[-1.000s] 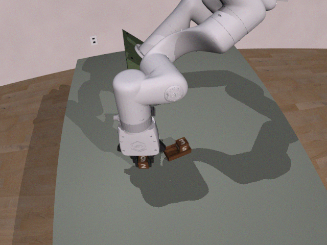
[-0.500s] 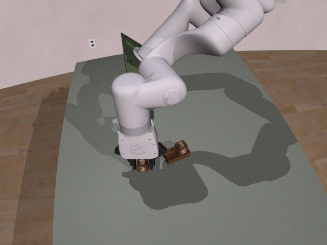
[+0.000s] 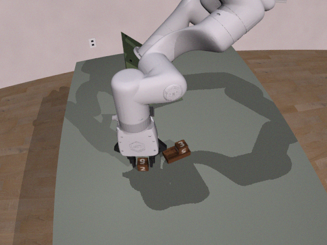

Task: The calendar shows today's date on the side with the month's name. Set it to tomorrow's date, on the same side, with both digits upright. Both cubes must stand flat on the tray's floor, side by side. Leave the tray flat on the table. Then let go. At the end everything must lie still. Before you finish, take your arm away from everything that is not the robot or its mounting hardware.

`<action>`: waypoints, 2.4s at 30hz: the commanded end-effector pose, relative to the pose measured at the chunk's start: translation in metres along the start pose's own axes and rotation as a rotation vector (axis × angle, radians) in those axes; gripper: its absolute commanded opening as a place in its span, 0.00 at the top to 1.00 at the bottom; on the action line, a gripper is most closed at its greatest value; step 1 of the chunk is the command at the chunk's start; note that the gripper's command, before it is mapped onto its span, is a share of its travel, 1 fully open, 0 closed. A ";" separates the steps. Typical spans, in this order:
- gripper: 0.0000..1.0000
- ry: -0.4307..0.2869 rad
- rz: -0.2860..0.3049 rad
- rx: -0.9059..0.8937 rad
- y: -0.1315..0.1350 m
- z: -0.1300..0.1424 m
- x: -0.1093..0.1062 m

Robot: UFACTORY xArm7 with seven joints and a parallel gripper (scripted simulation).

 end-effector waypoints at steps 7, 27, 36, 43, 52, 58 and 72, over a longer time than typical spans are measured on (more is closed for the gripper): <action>0.53 -0.006 -0.002 0.000 -0.001 0.001 -0.054; 0.00 -0.006 -0.002 0.000 -0.001 0.001 -0.083; 0.00 -0.006 -0.002 0.000 -0.001 0.001 -0.083; 0.00 -0.006 -0.002 0.000 -0.001 0.001 -0.082; 0.00 -0.005 -0.002 0.002 0.000 -0.001 -0.071; 0.53 -0.005 -0.002 0.002 0.000 -0.001 -0.071; 0.53 -0.005 -0.002 0.002 0.000 -0.001 -0.071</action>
Point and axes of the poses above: the point where the finger pads meet when closed, its own x axis out along the fingers, its own y axis across the jaws, z = x × y, the point moved 6 cm from there along -x, back along the fingers, and after that the axes turned 6 degrees about x, right-handed, at the moved point
